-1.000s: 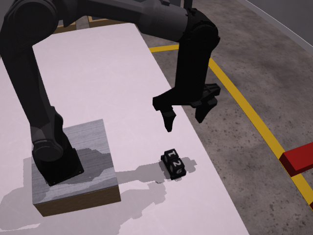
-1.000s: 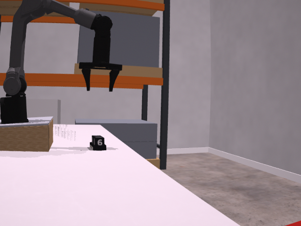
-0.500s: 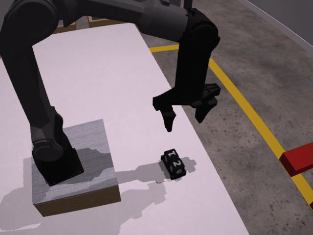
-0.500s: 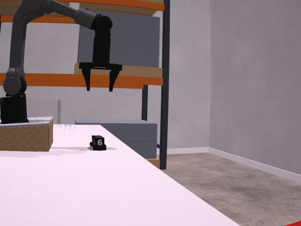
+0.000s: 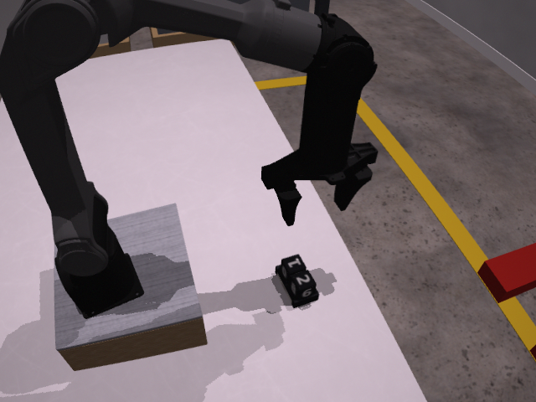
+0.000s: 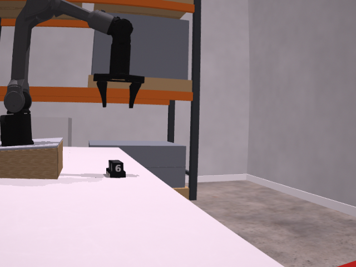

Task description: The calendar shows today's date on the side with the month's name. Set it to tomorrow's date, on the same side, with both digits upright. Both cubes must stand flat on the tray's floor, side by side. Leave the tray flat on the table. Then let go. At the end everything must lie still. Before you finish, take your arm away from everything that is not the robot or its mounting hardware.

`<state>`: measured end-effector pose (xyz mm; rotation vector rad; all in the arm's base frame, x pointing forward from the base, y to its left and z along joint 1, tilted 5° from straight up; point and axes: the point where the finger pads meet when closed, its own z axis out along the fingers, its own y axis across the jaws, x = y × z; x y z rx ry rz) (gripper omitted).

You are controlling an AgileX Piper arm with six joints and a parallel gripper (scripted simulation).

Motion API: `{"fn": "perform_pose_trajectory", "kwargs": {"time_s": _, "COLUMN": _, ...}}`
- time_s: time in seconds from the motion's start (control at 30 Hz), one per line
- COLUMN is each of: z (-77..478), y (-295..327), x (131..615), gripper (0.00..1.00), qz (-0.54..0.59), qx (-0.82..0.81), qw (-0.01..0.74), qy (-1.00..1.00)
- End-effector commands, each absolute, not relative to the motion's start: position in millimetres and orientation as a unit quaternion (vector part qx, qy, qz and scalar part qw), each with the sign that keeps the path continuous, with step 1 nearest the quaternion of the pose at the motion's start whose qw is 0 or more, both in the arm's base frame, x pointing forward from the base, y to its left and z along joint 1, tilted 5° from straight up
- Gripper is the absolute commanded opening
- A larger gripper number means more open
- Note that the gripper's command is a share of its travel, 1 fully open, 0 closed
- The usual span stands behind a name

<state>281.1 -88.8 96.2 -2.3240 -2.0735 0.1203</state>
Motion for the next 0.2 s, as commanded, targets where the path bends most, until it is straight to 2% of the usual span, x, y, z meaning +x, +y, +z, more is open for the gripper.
{"fn": "perform_pose_trajectory", "kwargs": {"time_s": 0.0, "z": 97.5, "y": -88.3, "x": 281.8, "gripper": 1.0, "qz": 0.037, "qx": -0.745, "qw": 0.011, "qy": -0.666}}
{"fn": "perform_pose_trajectory", "kwargs": {"time_s": 0.17, "z": 97.5, "y": -88.3, "x": 281.8, "gripper": 1.0, "qz": 0.037, "qx": -0.745, "qw": 0.011, "qy": -0.666}}
